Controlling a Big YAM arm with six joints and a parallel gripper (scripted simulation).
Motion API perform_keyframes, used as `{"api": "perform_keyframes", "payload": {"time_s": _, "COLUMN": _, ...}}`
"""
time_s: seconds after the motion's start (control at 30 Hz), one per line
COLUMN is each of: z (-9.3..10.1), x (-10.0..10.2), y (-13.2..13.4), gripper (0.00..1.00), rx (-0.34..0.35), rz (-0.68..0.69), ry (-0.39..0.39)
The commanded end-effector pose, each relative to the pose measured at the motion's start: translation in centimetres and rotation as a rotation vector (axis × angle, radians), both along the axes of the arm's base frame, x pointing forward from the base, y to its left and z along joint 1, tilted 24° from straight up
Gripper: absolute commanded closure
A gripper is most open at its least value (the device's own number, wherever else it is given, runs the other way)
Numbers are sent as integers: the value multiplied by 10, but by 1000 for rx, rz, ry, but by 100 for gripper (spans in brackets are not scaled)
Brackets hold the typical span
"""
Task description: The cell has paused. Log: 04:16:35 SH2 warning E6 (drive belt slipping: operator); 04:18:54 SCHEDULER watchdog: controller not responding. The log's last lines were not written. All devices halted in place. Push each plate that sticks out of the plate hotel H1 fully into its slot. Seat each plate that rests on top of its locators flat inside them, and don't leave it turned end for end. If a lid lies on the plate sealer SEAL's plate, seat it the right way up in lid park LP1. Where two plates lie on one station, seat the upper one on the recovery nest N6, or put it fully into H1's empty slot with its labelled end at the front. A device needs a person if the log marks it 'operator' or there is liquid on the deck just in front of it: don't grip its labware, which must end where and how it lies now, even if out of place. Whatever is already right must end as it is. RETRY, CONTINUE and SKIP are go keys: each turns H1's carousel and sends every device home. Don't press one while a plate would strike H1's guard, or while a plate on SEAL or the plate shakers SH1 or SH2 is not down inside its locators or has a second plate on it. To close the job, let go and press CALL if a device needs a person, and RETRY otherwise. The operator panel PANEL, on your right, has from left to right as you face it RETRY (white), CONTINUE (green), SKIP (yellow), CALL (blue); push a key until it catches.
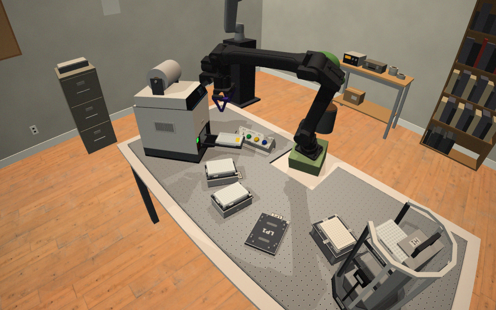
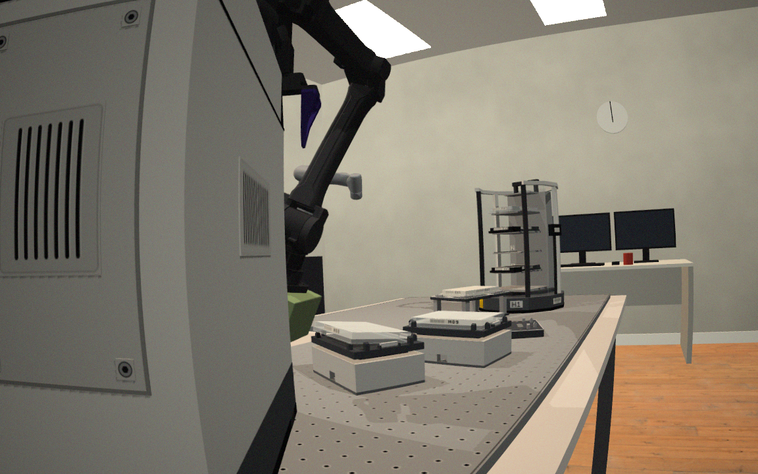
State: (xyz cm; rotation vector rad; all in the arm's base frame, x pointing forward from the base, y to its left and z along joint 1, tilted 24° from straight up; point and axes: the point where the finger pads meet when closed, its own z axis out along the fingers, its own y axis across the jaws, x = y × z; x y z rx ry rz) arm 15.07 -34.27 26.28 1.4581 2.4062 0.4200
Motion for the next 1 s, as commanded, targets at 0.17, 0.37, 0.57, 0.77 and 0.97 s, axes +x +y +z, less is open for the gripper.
{"api": "perform_keyframes", "payload": {"time_s": 0.17, "z": -6, "x": -25, "y": -28, "gripper": 0, "rx": -31, "rz": 6, "ry": -5}}
{"api": "perform_keyframes", "payload": {"time_s": 0.37, "z": -1, "x": -35, "y": -43, "gripper": 0, "rx": -61, "rz": 6, "ry": -9}}
{"api": "perform_keyframes", "payload": {"time_s": 0.57, "z": -9, "x": -51, "y": -54, "gripper": 0, "rx": -61, "rz": 6, "ry": -6}}
{"api": "perform_keyframes", "payload": {"time_s": 0.77, "z": -12, "x": -46, "y": -54, "gripper": 0, "rx": -75, "rz": 75, "ry": -10}}
{"api": "perform_keyframes", "payload": {"time_s": 0.97, "z": -17, "x": -52, "y": -44, "gripper": 0, "rx": -51, "rz": 53, "ry": -7}}
